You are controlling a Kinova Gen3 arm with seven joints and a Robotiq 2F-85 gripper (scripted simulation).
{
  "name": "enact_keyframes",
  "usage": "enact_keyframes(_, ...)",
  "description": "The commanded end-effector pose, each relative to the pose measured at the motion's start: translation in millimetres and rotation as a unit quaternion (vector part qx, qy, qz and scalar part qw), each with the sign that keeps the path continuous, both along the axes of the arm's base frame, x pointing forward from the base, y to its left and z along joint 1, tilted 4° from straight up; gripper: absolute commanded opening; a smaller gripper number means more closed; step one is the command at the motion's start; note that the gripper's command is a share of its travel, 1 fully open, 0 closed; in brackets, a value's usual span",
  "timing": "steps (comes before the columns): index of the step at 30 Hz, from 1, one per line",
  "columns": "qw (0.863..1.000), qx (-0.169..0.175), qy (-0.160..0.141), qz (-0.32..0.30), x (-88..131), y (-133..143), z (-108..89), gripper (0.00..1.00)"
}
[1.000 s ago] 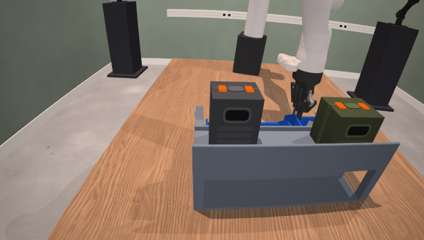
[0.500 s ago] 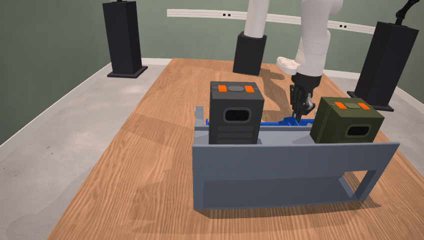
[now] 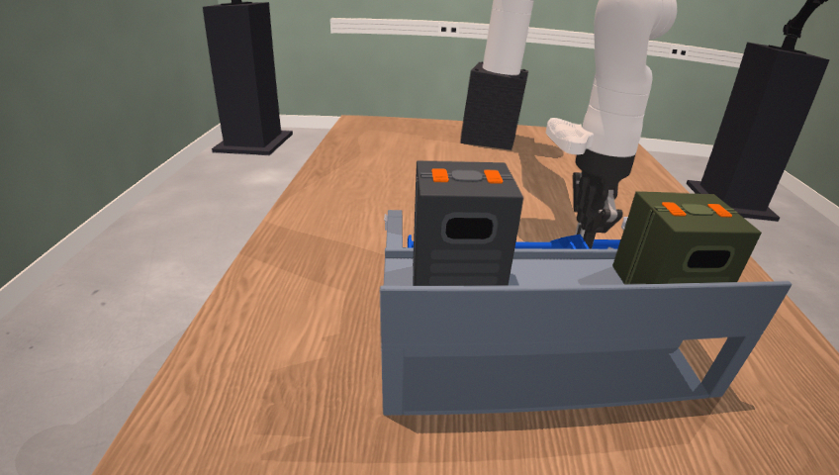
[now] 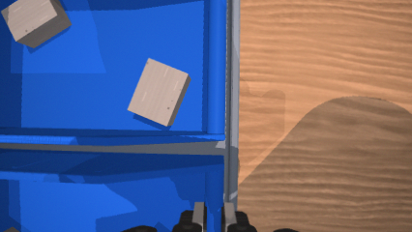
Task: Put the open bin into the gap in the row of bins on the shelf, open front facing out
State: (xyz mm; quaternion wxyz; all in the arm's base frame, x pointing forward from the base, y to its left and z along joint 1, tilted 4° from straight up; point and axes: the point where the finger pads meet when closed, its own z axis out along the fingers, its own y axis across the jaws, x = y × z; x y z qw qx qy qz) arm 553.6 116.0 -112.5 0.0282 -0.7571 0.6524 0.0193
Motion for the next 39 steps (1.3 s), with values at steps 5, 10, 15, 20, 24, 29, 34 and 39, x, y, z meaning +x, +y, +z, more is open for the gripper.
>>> enact_keyframes(5, 1.000, 0.000, -0.003, 0.000, 2.5, 0.3, 0.8, 0.10)
enact_keyframes(10, 1.000, 0.000, -0.003, 0.000, 2.5, 0.3, 0.8, 0.10)
enact_keyframes(15, 1.000, 0.000, -0.003, 0.000, 2.7, 0.5, -2.5, 0.10)
enact_keyframes(20, 1.000, 0.000, -0.003, 0.000, 2.9, 0.6, -3.1, 0.10)
enact_keyframes(24, 1.000, 0.000, -0.003, 0.000, 2.9, 0.6, -3.1, 0.10)
enact_keyframes(29, 1.000, 0.000, -0.002, 0.000, 2.4, 0.5, -3.6, 1.00)
enact_keyframes(34, 1.000, 0.000, -0.002, 0.000, 2.4, 0.5, -3.6, 1.00)
enact_keyframes(39, 1.000, 0.000, -0.002, 0.000, 2.4, 0.5, -3.6, 1.00)
